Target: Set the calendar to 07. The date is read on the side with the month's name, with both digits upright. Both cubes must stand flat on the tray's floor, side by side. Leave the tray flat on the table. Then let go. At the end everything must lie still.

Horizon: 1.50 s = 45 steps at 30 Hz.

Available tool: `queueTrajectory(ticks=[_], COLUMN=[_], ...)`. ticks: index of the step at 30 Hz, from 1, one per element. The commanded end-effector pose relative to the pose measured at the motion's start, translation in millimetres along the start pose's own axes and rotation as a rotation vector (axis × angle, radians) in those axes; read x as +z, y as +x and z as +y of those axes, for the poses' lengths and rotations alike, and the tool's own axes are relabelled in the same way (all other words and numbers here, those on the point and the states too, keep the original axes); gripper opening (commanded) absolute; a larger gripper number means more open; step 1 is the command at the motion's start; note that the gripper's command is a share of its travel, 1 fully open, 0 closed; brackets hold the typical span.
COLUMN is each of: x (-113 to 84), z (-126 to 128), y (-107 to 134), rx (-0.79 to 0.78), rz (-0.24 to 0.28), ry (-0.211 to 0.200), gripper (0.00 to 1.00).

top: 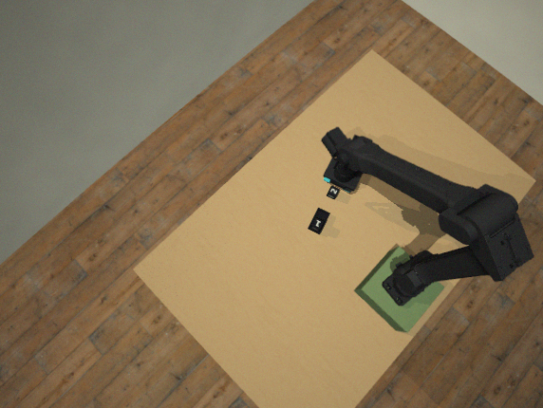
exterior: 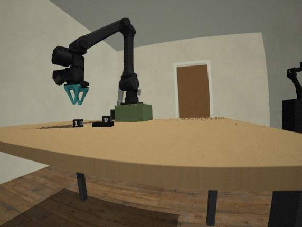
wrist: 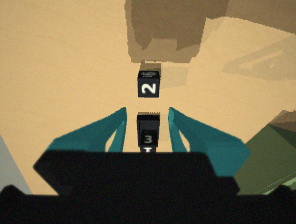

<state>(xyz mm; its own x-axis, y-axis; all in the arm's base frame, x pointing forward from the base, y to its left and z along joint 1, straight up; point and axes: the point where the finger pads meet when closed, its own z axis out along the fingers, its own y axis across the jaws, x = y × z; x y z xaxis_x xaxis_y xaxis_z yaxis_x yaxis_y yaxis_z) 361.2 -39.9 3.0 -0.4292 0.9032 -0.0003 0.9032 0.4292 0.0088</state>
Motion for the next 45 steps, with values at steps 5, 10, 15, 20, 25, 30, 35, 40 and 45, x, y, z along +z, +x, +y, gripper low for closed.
queueTrajectory(ticks=[5,10,15,20,25,30,35,40,45], x=[9.5,15.8,23.5,28.4,36.4,43.6,47.2,51.7,54.2], z=[1,1,1,1,2,2,2,2,2], y=[-3,-3,-2,-1,0,1,1,1,2], rx=[0.016,0.014,0.013,0.011,0.009,0.007,0.006,0.005,0.005], rz=[-0.004,-0.004,-0.004,-0.004,-0.004,-0.004,-0.004,-0.004,-0.004], ry=[0.002,0.002,0.002,0.002,0.003,0.003,0.003,0.003,0.003], gripper=[0.46,0.46,0.46,0.46,0.46,0.46,0.46,0.46,0.46])
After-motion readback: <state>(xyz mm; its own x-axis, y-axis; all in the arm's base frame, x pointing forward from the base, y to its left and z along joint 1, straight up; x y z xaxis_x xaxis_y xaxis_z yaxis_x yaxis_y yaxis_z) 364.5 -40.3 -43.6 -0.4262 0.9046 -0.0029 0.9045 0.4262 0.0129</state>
